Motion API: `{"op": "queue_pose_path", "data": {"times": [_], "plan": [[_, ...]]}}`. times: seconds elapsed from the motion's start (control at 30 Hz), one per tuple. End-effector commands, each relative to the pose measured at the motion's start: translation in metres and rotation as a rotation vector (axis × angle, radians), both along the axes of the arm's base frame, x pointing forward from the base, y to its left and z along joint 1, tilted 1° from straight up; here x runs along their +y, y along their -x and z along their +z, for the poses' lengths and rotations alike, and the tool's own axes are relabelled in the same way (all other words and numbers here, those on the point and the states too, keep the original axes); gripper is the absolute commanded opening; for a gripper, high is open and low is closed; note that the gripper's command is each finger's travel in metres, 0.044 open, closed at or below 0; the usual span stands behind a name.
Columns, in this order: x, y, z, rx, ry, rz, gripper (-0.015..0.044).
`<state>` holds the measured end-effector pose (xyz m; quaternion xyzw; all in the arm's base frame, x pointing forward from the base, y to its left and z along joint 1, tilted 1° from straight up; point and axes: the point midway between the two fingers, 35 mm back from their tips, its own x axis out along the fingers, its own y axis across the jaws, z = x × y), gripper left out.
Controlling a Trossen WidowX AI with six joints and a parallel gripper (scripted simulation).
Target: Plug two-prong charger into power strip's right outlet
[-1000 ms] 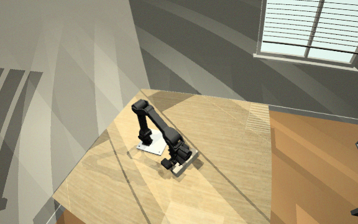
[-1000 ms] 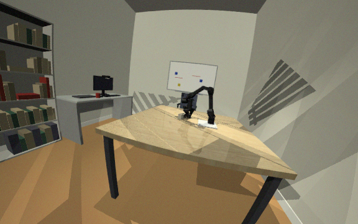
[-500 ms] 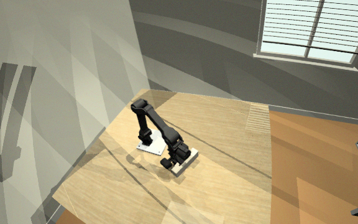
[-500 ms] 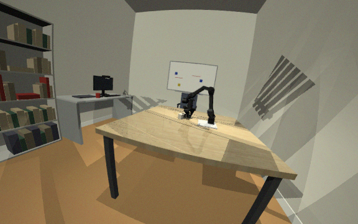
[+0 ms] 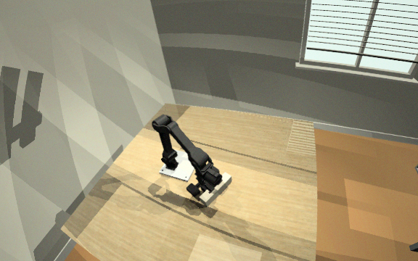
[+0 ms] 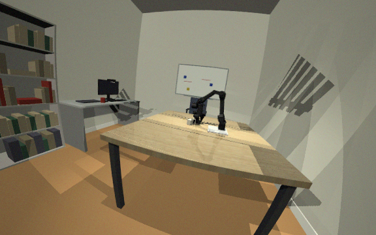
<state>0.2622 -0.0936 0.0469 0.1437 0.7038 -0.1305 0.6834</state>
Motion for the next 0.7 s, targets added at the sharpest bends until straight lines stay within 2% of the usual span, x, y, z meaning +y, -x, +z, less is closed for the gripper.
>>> {"op": "queue_pose_path", "data": {"times": [0.0,0.67], "plan": [[0.001,0.003,-0.001,0.004,0.0,-0.002,0.044],[0.011,0.026,0.0,0.006,-0.001,-0.002,0.044]]}}
